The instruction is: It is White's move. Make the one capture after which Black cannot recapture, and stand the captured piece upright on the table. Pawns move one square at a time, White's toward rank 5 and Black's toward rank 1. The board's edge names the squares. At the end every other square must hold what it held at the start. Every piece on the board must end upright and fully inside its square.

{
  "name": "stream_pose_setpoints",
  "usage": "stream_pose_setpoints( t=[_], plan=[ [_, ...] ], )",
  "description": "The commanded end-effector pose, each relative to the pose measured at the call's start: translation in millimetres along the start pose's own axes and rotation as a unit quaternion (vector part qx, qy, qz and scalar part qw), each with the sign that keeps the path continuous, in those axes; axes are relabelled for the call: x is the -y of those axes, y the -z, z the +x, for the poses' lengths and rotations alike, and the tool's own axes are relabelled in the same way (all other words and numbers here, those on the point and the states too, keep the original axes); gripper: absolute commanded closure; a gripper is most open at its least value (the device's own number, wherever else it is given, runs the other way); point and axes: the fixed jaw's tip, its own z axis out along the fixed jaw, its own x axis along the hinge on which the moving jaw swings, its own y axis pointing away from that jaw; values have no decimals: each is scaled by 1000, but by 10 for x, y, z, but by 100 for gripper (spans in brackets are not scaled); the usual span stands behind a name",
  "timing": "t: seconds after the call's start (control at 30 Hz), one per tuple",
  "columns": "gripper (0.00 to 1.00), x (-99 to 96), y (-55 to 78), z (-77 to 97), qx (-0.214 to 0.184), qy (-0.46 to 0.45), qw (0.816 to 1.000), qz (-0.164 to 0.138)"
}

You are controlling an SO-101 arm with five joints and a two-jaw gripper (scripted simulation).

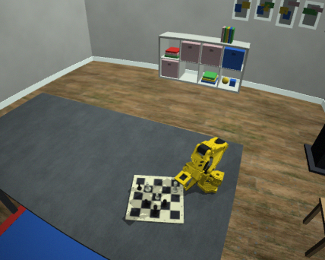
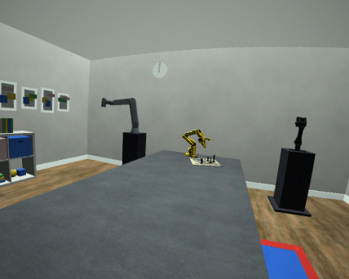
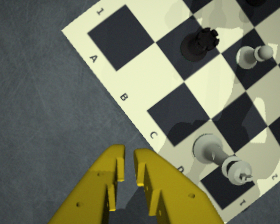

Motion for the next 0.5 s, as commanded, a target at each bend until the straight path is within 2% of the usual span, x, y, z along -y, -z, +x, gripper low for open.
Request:
stream_pose_setpoints(
  t=[0.0, 0.1, 0.2, 0.33, 0.47],
  plan=[
    [98, 86, 61, -117, -8, -25, 1000, 12],
    [97, 186, 91, -244, -17, -50, 998, 24],
    [97, 228, 98, -292, -21, -60, 998, 29],
    [95, 437, 95, -493, -35, -103, 993, 49],
    [93, 710, 35, -669, -51, -152, 985, 70]
  ],
)
